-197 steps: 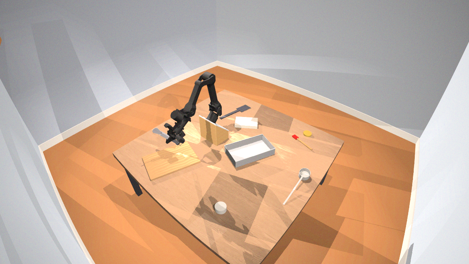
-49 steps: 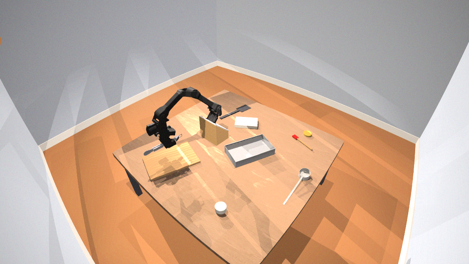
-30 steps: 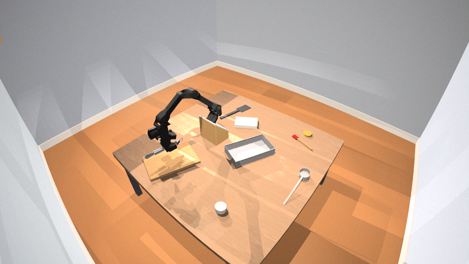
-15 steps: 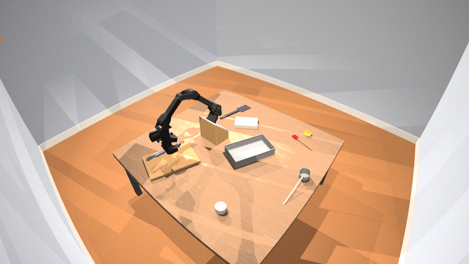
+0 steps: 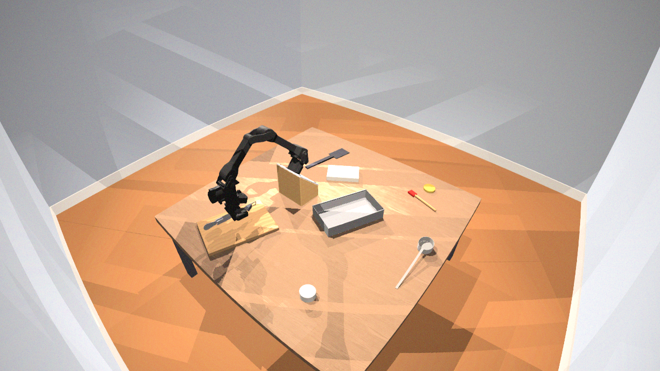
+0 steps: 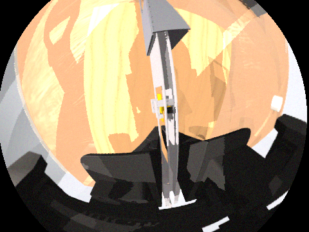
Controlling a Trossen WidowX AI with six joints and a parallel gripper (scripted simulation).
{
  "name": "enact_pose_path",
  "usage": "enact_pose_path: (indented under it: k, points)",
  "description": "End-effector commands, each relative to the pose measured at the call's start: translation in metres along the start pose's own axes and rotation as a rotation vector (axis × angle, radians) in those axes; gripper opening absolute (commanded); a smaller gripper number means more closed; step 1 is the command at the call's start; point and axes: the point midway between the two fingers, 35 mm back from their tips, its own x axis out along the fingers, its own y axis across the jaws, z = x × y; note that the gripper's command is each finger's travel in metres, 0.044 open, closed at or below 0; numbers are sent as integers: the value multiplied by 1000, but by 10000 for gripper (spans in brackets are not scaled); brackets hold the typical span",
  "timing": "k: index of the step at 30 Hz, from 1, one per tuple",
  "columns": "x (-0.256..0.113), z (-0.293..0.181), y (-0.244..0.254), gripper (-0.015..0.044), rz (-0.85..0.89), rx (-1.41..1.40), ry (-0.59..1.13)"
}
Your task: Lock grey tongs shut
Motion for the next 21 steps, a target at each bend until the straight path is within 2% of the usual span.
enact_pose_path:
  k: [1,21]
  points:
    - [0,0,0,-97,0,0,0]
    - [0,0,0,427,0,0,0]
